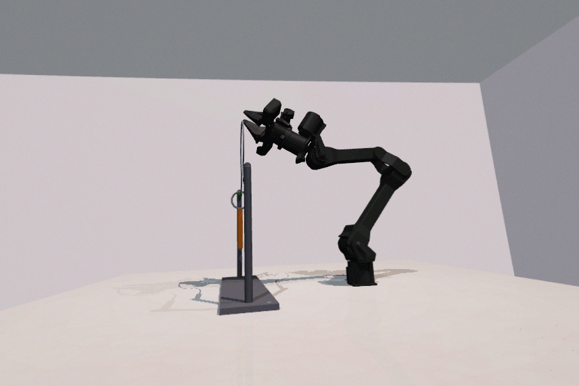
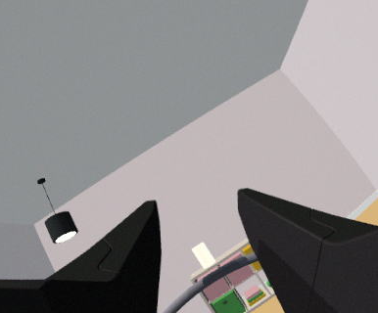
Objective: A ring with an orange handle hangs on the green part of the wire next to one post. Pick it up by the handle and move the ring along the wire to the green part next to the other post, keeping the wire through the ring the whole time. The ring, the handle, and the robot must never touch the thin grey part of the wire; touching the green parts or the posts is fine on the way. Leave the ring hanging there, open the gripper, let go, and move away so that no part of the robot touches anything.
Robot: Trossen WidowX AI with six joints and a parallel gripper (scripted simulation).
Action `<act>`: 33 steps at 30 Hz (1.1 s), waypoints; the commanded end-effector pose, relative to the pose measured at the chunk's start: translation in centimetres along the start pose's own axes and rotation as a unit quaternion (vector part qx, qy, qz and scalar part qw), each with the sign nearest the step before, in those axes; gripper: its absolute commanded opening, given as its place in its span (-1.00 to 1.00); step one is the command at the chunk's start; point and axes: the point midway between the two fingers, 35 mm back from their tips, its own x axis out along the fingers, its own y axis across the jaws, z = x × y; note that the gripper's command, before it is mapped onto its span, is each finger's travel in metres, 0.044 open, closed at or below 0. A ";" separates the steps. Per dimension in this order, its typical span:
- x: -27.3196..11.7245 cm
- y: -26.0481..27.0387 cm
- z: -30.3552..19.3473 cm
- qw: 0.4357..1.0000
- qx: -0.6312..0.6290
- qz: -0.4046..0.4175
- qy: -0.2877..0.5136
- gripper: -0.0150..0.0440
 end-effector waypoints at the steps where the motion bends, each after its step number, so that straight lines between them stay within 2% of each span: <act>1: 0.7 -2.4 0.5 1.000 -0.004 -0.028 -0.006 0.05; 10: 1.1 -7.4 1.3 0.997 -0.018 -0.080 -0.013 0.05; 18: 0.6 -13.2 -0.7 0.988 -0.099 -0.112 0.038 0.05; 33: -5.0 -25.6 -4.3 0.949 -0.208 -0.168 0.168 0.05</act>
